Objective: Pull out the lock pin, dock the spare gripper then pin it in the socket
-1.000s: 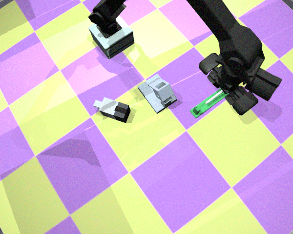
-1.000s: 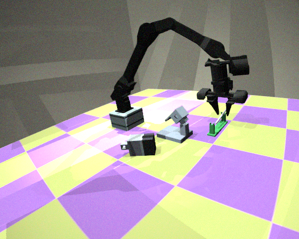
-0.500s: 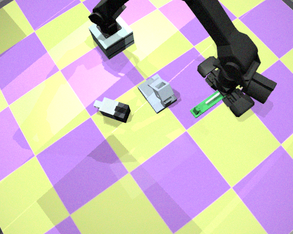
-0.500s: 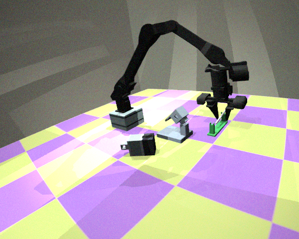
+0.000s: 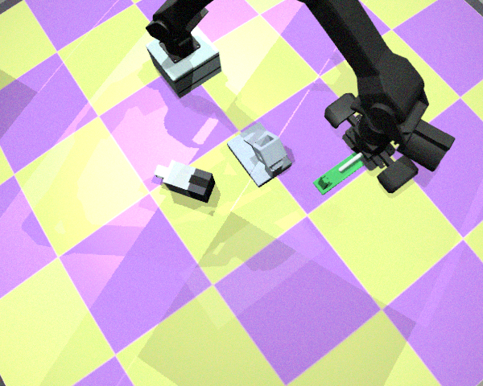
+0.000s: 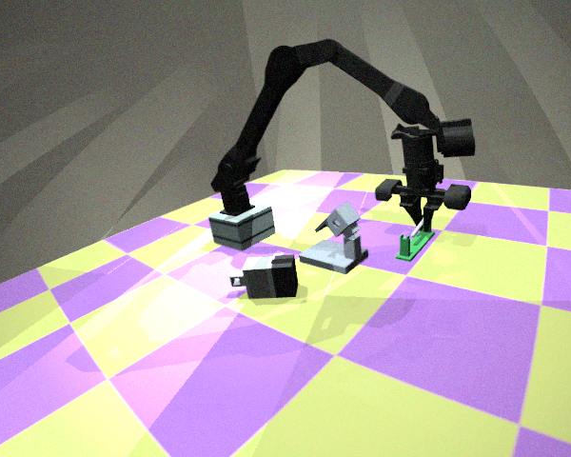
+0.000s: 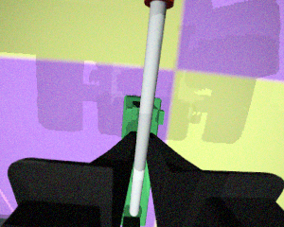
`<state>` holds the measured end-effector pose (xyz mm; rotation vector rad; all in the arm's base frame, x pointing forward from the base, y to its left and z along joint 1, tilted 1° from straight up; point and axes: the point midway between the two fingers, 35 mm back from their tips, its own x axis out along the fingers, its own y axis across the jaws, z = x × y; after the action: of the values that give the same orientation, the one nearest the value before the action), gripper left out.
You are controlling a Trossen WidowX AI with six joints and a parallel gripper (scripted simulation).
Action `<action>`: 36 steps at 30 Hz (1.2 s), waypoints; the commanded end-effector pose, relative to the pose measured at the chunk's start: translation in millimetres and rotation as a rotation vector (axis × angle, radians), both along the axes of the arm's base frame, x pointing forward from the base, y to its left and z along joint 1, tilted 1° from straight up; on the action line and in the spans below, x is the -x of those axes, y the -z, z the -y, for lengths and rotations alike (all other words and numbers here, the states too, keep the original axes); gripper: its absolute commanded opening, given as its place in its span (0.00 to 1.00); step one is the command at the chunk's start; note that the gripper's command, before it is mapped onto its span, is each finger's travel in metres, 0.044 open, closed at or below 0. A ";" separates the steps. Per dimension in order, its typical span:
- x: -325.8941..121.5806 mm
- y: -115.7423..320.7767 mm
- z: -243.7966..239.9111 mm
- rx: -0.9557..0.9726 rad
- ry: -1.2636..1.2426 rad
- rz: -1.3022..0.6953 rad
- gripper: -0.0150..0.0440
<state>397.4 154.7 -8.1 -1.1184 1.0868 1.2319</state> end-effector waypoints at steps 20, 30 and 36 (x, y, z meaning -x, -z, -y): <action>3.2 -21.5 0.9 0.003 0.000 -0.009 0.25; 4.6 -24.7 1.4 0.004 -0.001 -0.013 0.25; 3.7 -27.3 9.2 0.005 -0.001 -0.012 0.25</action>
<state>393.6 152.0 18.0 -1.1166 1.0970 1.2374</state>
